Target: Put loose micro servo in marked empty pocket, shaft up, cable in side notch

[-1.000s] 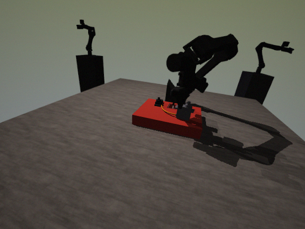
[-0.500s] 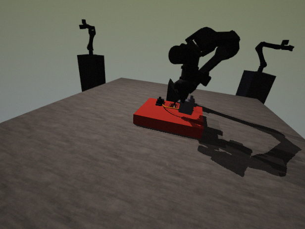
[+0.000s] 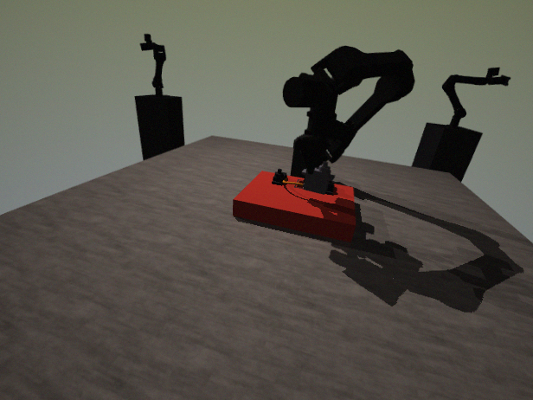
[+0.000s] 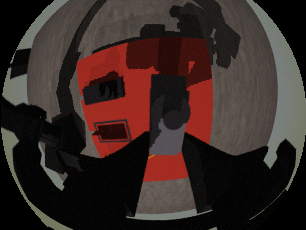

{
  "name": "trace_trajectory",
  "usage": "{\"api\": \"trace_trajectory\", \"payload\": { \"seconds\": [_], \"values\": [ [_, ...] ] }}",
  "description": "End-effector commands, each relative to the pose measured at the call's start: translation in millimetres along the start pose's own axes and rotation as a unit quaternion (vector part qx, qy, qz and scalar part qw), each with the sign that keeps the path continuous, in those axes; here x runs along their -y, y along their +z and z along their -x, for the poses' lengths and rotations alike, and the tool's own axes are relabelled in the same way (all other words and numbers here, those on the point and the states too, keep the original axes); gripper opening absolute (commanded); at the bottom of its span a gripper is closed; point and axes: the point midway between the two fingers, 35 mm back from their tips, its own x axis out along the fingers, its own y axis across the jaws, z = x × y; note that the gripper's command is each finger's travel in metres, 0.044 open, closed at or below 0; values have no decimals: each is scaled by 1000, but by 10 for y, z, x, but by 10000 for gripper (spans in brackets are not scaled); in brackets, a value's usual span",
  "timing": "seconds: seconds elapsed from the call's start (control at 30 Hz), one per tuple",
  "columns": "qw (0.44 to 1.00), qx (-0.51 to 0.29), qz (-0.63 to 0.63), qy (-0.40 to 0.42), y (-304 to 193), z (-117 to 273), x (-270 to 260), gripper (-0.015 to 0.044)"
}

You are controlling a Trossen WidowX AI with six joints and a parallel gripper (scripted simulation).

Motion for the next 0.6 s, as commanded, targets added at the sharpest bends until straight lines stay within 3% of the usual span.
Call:
{"api": "trace_trajectory", "payload": {
  "seconds": [0.0,0.23,0.57],
  "values": [
    [1000,-2,-2,-3,-223,18,31,0],
    [1000,-2,-30,-3,-263,19,36,0],
    [981,-2,-195,-4,-263,19,36,0]
  ]
}}
